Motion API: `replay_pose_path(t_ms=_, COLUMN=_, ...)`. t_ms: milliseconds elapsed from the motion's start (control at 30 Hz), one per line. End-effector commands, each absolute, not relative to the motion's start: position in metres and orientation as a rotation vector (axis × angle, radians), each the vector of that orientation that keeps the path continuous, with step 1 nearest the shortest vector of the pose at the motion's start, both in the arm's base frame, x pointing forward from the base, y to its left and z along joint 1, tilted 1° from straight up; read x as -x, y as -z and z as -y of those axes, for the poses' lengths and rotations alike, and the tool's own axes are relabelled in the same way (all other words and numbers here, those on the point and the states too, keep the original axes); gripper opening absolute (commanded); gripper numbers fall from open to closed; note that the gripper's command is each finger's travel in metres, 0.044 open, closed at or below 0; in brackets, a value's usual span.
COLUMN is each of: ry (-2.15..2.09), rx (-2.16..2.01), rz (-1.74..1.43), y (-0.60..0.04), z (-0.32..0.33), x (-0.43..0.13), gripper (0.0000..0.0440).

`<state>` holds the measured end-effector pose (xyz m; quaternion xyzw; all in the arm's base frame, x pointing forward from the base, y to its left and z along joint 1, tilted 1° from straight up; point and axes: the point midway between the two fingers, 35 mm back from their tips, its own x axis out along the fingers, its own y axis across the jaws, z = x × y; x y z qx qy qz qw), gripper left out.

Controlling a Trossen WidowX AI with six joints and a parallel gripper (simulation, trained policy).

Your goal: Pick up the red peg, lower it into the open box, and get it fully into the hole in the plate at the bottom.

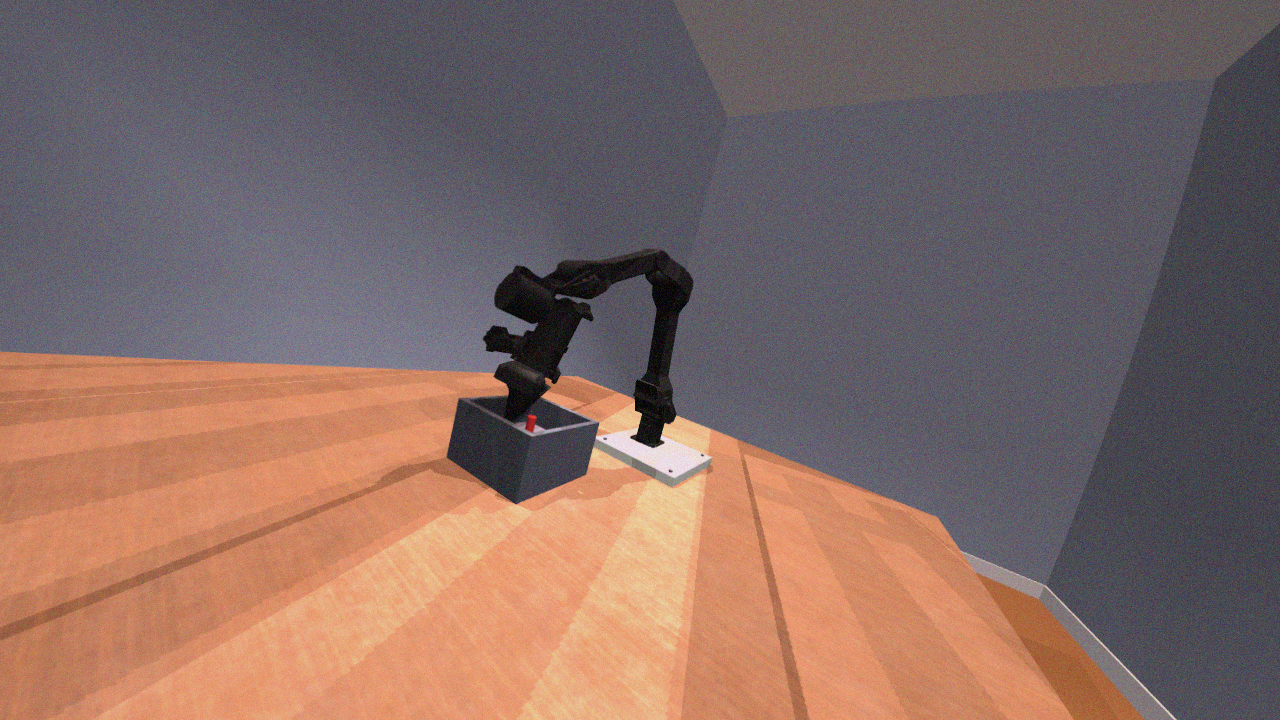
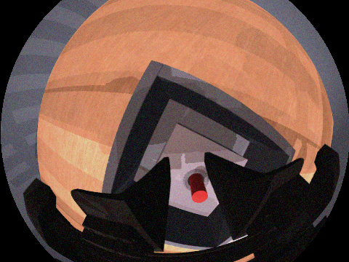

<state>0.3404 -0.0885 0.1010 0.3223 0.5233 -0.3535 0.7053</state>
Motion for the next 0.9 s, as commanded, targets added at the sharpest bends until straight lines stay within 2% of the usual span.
replay_pose_path(t_ms=0, ry=0.773, rx=-0.707, rz=-1.169, y=-0.105, z=0.093, x=-0.348, gripper=0.0145)
replay_pose_path(t_ms=867, ry=0.808, rx=-0.673, rz=-1.234, y=-0.105, z=0.142, x=-0.358, gripper=0.0136)
